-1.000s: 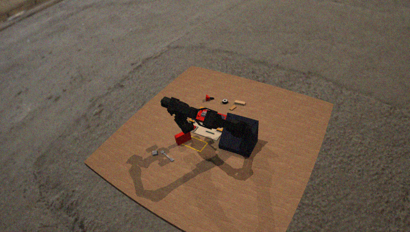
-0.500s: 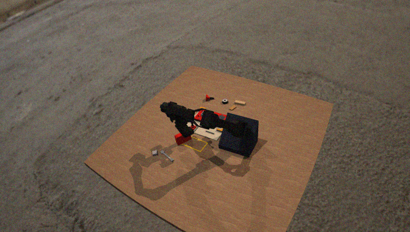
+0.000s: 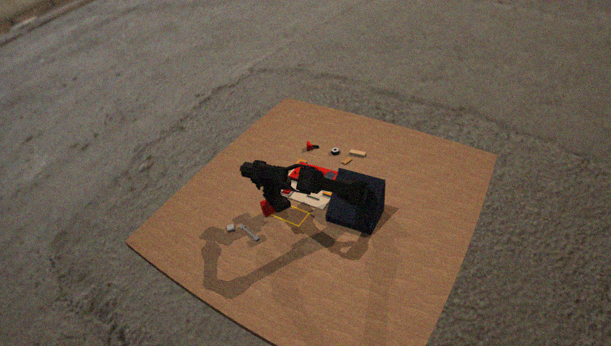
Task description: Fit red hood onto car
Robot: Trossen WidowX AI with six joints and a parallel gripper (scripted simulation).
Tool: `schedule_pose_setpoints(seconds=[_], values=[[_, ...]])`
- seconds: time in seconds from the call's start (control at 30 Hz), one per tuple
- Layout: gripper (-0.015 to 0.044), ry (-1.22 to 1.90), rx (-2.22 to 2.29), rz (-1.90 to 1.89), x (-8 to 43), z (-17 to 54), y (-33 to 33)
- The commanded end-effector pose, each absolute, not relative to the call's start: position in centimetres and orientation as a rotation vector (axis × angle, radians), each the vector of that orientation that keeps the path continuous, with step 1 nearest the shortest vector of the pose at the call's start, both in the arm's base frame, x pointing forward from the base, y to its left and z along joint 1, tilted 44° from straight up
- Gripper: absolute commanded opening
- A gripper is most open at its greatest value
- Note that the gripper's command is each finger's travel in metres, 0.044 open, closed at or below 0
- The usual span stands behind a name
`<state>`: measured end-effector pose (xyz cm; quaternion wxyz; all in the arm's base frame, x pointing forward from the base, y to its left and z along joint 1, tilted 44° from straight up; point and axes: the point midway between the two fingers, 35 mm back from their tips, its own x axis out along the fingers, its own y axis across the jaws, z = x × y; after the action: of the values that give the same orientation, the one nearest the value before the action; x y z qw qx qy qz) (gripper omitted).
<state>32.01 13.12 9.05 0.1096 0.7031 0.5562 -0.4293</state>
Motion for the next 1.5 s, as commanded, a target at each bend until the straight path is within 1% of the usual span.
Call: schedule_pose_setpoints(seconds=[0.0,1.47], values=[[0.0000,1.641,2.071,-1.265,32.1,8.9,13.2],[0.0000,1.639,2.070,-1.264,34.7,8.2,12.4]])
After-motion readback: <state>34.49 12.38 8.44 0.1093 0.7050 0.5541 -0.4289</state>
